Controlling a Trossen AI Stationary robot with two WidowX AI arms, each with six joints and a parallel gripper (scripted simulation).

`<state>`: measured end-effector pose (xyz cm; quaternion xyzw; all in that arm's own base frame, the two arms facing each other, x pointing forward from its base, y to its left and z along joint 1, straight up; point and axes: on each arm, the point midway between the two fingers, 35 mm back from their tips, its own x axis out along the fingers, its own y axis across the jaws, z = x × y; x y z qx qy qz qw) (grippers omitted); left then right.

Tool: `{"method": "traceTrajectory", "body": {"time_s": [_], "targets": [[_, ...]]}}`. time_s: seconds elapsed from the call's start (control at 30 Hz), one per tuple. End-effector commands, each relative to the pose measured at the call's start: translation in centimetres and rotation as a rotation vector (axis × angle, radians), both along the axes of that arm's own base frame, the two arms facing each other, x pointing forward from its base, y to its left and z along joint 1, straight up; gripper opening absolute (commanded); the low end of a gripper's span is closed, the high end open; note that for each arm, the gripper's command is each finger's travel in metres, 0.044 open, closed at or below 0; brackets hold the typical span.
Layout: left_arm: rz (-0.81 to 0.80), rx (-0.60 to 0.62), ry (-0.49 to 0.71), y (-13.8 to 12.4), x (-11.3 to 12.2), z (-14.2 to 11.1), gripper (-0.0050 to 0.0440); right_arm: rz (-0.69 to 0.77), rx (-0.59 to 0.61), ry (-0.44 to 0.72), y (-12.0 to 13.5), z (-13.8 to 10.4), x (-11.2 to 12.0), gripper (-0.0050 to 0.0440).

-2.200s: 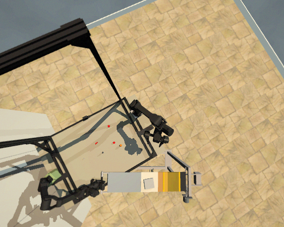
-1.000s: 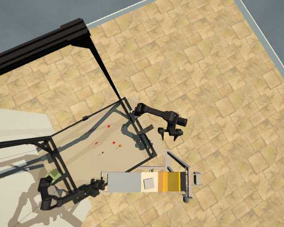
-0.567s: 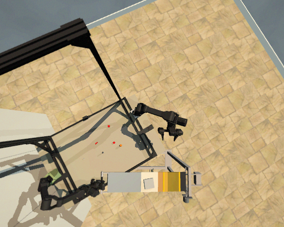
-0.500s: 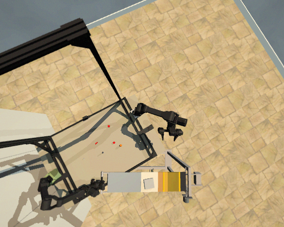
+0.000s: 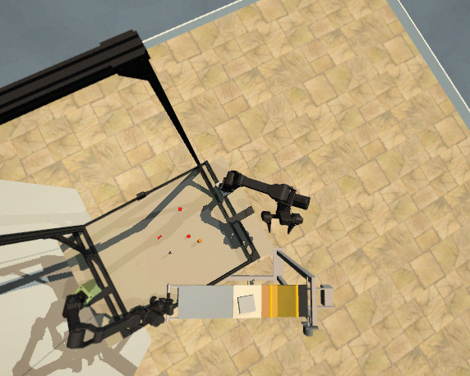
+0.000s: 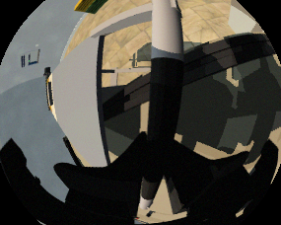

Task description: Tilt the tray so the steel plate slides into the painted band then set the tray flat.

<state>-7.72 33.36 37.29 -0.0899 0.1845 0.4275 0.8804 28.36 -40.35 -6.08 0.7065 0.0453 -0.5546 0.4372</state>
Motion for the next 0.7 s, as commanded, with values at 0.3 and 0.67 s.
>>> {"method": "traceTrajectory", "body": {"time_s": [0.3,0.67], "targets": [[-0.003,0.003,-0.002,0.0,0.04,0.07,0.044,-0.001,-0.008,-0.004,-0.13,1.35,0.02,0.0],[-0.003,0.003,-0.002,0.0,0.04,0.07,0.044,-0.001,-0.009,-0.005,-0.14,1.9,0.03,0.0]]}}
